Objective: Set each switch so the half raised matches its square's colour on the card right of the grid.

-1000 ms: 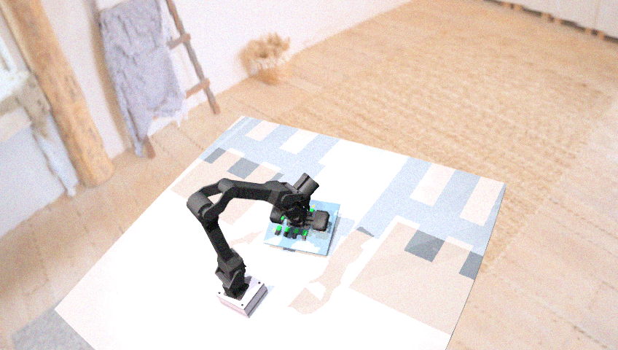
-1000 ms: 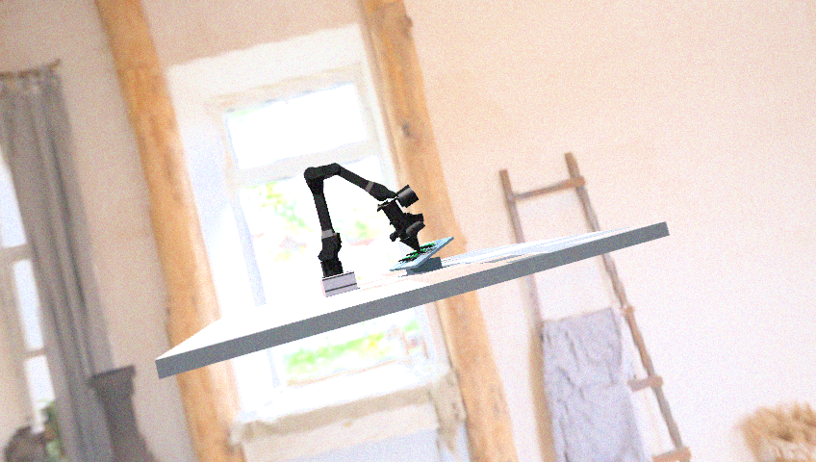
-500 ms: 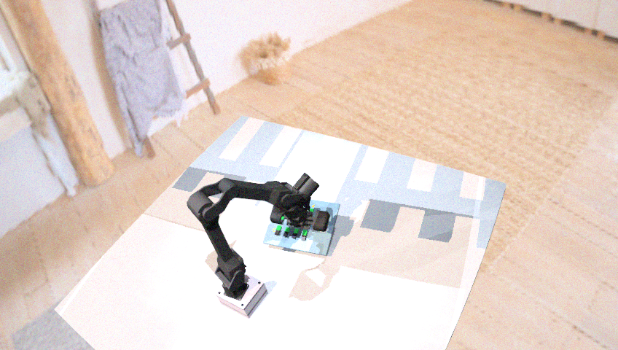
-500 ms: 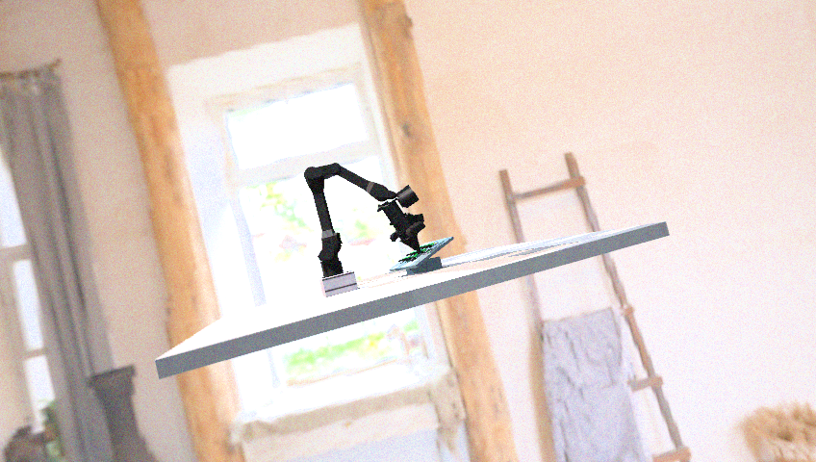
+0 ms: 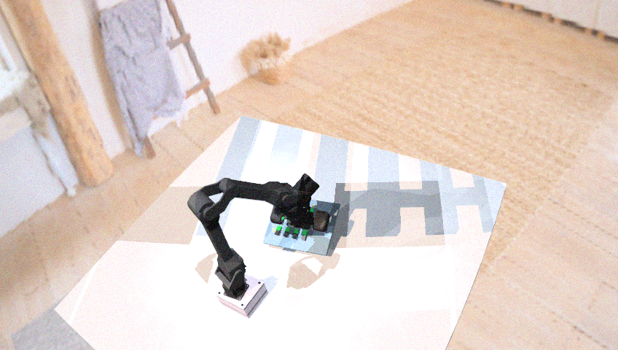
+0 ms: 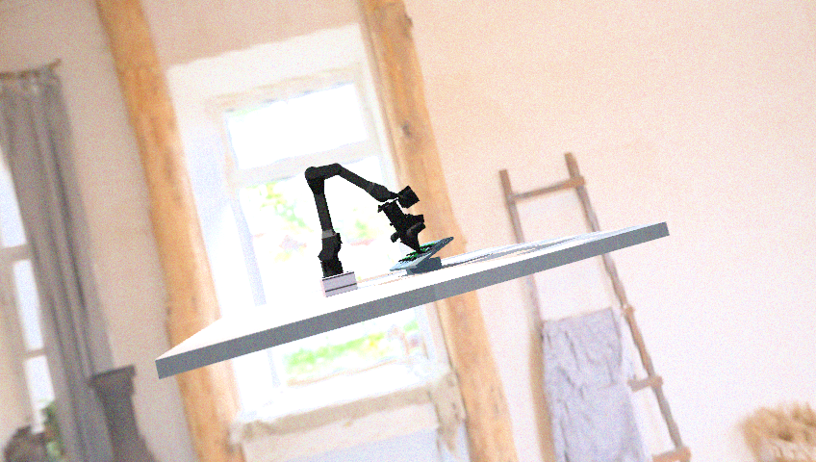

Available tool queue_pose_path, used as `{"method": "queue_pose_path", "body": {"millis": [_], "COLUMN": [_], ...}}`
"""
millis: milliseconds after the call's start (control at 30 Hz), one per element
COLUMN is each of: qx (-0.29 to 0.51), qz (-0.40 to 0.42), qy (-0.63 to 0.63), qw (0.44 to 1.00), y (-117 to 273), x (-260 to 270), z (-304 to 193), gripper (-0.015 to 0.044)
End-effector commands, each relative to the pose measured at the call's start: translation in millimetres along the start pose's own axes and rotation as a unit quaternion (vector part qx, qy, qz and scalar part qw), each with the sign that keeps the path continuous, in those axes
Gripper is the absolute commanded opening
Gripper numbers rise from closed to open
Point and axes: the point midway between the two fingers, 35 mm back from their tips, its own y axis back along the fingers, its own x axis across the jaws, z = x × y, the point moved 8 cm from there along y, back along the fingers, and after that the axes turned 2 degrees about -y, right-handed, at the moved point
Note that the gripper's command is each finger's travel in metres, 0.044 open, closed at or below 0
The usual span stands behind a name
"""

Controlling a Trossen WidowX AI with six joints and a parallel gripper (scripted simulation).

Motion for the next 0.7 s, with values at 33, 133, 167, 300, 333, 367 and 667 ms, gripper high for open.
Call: {"method": "queue_pose_path", "body": {"millis": [33,133,167,300,333,367,667], "qx": [0.001,0.000,0.000,0.000,0.002,0.005,0.015], "qz": [0.000,0.000,0.000,0.000,0.000,0.000,-0.001], "qy": [-0.002,-0.002,-0.002,0.000,0.000,-0.001,-0.002], "qw": [1.000,1.000,1.000,1.000,1.000,1.000,1.000], "y": [-1.3,-1.7,-1.8,1.3,8.8,21.6,64.0], "x": [0.2,0.2,0.2,-0.1,-0.6,-1.0,8.3], "z": [-0.3,-0.3,-0.3,0.5,1.8,3.4,6.7], "gripper": [0.0000,0.0000,0.0000,0.0000,0.0000,0.0000,0.0000]}}
